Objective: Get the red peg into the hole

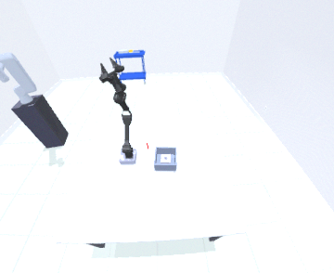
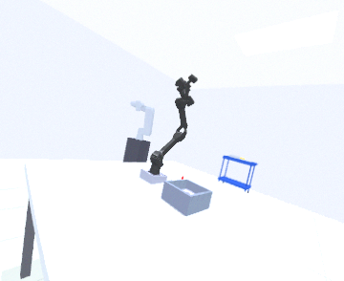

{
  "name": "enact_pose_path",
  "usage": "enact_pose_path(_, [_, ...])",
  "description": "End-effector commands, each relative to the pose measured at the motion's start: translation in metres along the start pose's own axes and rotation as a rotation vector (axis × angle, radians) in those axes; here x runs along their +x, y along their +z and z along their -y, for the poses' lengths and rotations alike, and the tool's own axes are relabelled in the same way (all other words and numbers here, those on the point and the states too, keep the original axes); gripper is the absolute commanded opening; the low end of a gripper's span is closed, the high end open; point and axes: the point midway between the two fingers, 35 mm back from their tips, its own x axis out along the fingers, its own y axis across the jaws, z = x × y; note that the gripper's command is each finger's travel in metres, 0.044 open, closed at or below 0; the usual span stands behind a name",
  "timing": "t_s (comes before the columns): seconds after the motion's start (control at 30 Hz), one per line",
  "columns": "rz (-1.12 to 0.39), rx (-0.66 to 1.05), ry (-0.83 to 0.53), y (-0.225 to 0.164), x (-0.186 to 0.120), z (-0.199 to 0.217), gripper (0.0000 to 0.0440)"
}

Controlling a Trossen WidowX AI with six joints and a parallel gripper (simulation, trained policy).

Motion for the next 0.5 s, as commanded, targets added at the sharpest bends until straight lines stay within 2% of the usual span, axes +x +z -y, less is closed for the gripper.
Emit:
enact_pose_path(0.0, [0.027, -0.017, -0.008, 0.01, -0.001, 0.003, 0.0417])
enact_pose_path(0.07, [0.086, -0.047, -0.027, 0.031, -0.005, 0.008, 0.044])
enact_pose_path(0.47, [0.455, -0.177, -0.175, 0.155, -0.053, 0.042, 0.044])
